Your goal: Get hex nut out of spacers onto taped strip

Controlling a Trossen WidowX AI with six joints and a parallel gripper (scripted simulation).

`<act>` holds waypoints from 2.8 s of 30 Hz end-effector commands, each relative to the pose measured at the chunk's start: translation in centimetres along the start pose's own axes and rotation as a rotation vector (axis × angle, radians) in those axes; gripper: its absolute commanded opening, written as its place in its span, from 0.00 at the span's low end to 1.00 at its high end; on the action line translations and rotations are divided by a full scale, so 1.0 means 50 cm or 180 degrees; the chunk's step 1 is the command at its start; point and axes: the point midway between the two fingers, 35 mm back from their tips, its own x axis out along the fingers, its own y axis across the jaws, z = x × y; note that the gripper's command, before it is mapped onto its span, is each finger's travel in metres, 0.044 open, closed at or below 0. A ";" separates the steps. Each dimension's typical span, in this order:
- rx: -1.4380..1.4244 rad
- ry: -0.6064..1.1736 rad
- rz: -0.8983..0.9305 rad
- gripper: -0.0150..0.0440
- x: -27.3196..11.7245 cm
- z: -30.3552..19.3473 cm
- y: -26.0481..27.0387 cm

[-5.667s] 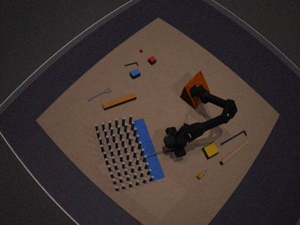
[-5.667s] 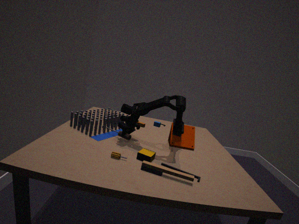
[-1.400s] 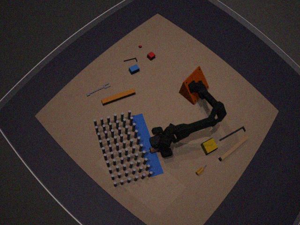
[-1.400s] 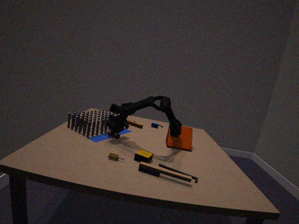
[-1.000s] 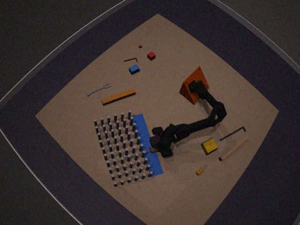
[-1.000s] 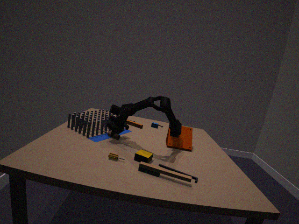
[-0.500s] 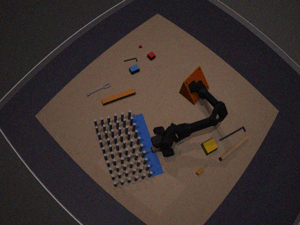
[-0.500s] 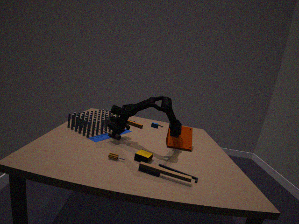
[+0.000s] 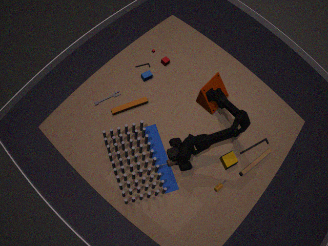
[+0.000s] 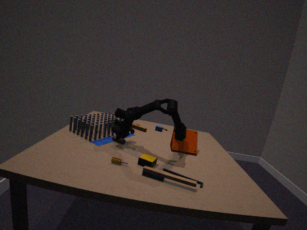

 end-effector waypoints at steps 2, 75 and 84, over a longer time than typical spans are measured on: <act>0.0006 -0.0019 -0.0008 0.25 -0.002 -0.004 -0.001; 0.0013 -0.0014 -0.0012 0.25 -0.028 -0.096 -0.001; 0.0014 -0.0014 -0.0012 0.25 -0.031 -0.107 -0.001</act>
